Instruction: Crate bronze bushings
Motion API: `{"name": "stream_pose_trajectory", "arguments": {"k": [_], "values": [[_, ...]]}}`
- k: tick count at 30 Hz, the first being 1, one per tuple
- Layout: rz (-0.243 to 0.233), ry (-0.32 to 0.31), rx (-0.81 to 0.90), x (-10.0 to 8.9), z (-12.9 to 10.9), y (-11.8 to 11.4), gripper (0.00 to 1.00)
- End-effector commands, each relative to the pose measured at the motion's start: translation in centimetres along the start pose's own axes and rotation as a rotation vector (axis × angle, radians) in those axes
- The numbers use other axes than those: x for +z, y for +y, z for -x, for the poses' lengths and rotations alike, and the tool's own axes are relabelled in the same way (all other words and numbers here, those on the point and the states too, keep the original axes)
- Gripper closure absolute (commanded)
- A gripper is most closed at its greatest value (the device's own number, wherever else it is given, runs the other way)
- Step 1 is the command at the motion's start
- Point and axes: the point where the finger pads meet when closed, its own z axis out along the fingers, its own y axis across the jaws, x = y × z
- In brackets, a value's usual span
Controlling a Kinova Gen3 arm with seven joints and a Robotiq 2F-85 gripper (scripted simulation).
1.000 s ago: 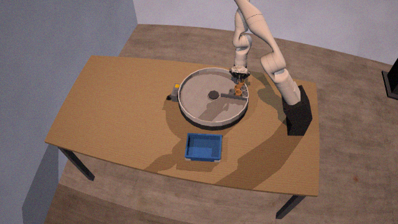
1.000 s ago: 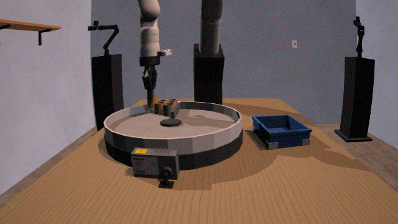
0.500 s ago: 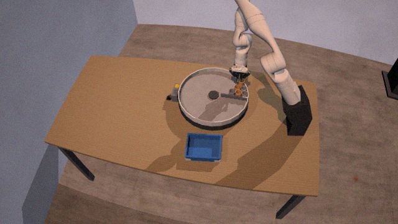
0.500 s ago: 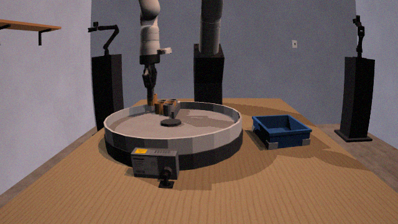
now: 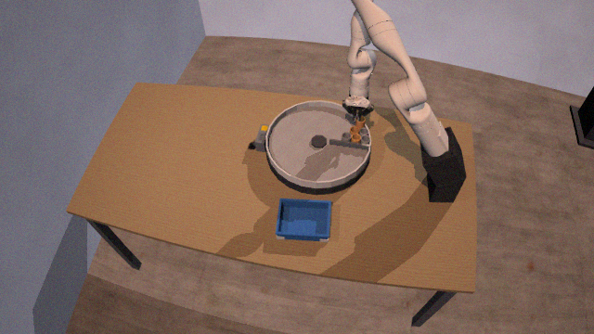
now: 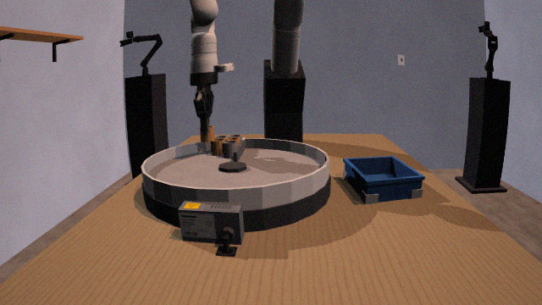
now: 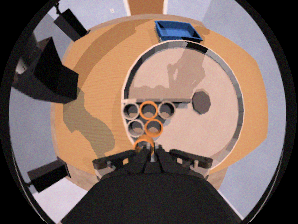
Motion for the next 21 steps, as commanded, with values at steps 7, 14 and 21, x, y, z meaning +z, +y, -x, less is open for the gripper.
{"name": "stream_pose_trajectory", "arguments": {"k": [7, 14, 21], "values": [[0.000, -0.004, 0.000, -0.53, 0.12, -0.05, 1.00], [0.000, -0.004, 0.000, -0.67, 0.11, -0.05, 1.00], [0.000, -0.004, 0.000, -1.27, 0.11, -0.05, 1.00]]}}
